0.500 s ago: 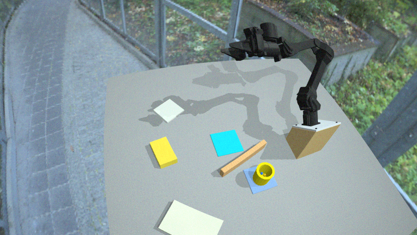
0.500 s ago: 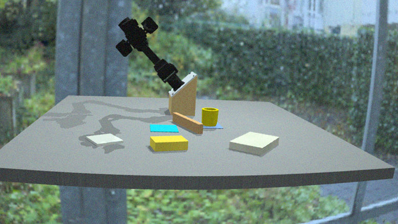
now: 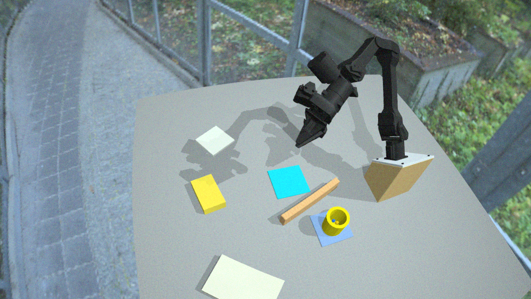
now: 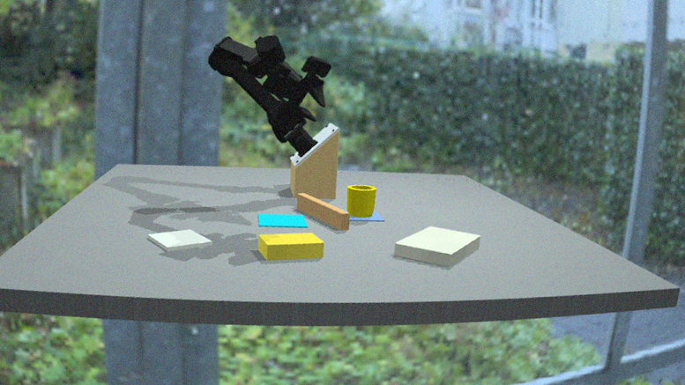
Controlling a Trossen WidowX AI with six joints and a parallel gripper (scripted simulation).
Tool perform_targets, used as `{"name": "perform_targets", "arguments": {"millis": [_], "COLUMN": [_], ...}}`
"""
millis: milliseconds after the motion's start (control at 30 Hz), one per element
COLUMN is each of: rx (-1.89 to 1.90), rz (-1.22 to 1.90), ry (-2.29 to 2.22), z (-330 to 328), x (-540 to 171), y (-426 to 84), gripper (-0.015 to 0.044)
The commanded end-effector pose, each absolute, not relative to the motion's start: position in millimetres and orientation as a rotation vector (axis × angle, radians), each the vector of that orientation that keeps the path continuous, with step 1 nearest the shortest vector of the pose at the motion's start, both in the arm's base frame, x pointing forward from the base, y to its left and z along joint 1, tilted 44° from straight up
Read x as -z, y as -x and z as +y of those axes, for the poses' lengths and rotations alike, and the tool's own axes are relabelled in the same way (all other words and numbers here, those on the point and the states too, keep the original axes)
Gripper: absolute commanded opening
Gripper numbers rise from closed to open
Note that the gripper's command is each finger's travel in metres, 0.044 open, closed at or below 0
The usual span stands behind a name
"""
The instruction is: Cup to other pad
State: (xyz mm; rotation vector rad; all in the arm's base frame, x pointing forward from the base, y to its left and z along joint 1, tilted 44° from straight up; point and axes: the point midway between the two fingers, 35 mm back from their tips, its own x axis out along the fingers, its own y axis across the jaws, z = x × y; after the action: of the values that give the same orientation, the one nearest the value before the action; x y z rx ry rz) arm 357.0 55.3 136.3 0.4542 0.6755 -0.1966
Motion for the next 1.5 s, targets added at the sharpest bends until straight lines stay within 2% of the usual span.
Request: {"name": "perform_targets", "arguments": {"millis": [0, 267, 533, 1467], "rx": [0.412, 0.897, 1.264, 1.270], "rz": [0.874, 1.086, 0.967, 0.961], "ry": [-0.526, -0.435, -0.276, -0.272], "z": [64, 69, 60, 40], "x": [-76, 18, 57, 81], "y": [-344, -288, -246, -247], "gripper": [0.0166, 0.0166, 0.0166, 0.0166]}}
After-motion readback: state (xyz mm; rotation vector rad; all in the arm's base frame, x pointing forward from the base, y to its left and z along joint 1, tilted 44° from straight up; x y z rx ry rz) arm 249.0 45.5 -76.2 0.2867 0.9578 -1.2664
